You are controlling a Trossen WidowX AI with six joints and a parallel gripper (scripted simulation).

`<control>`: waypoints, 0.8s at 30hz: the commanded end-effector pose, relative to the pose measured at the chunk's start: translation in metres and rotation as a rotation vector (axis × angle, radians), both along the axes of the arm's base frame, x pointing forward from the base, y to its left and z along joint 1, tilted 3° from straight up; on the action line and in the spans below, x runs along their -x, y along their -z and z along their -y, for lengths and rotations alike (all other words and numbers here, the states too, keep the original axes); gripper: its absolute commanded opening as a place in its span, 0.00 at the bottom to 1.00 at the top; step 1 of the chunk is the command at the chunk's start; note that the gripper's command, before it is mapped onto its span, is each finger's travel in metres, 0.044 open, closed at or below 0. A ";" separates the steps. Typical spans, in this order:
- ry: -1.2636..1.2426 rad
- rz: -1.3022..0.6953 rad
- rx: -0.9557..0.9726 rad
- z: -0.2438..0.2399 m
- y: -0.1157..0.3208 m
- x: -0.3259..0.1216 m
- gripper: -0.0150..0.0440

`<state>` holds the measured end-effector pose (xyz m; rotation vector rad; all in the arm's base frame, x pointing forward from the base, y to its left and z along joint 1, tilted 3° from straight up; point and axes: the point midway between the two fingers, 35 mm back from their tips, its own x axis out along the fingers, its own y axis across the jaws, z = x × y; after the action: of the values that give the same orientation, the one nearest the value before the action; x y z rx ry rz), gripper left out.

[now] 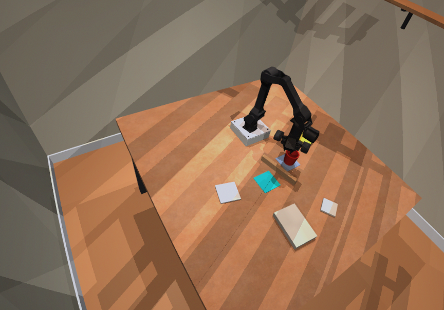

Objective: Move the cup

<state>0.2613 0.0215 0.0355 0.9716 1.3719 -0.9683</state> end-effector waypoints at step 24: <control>0.000 -0.005 0.000 0.000 0.028 0.004 0.33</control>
<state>0.2575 0.0219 0.0075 0.9690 1.3767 -0.9720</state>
